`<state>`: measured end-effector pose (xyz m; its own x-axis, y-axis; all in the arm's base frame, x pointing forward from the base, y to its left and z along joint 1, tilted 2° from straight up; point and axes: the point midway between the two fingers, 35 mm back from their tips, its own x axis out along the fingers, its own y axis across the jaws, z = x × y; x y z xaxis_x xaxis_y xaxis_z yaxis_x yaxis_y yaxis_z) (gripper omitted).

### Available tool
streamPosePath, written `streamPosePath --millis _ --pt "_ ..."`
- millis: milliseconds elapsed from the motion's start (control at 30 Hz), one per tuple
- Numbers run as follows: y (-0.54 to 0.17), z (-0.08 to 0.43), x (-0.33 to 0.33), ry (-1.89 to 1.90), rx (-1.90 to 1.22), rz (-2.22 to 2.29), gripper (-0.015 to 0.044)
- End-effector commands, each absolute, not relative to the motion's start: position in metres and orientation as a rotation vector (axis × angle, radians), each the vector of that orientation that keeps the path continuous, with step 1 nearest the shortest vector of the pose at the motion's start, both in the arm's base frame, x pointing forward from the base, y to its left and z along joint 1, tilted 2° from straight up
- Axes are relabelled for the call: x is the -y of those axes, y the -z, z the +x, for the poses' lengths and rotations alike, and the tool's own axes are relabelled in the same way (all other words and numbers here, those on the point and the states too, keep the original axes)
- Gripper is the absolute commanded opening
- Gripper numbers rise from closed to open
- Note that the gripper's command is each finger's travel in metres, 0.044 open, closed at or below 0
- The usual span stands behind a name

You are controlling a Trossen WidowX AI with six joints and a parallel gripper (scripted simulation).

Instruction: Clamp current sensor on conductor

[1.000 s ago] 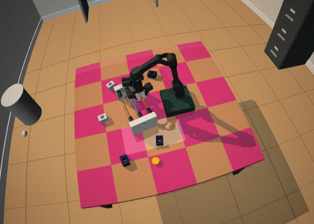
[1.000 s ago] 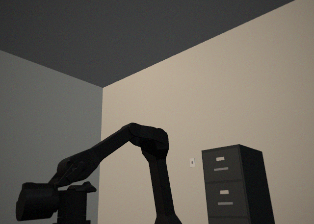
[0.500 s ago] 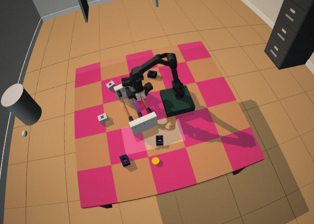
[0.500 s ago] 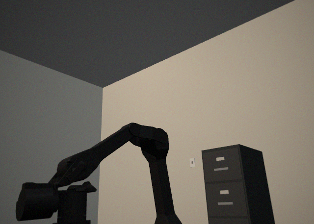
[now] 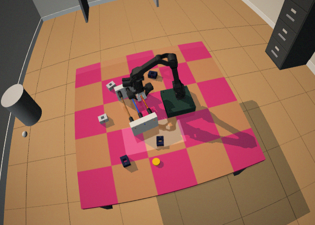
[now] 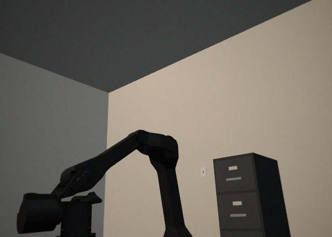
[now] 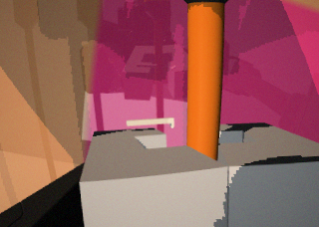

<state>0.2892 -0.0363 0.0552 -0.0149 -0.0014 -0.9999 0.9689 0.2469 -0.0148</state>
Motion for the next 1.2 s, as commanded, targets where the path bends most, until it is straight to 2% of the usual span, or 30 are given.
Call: streamPosePath --millis 0,1167 --pt "-0.0592 0.2917 0.0433 1.046 -1.299 1.012 0.0" --pt "-0.0553 0.2892 0.0363 1.034 -1.328 1.017 0.0"
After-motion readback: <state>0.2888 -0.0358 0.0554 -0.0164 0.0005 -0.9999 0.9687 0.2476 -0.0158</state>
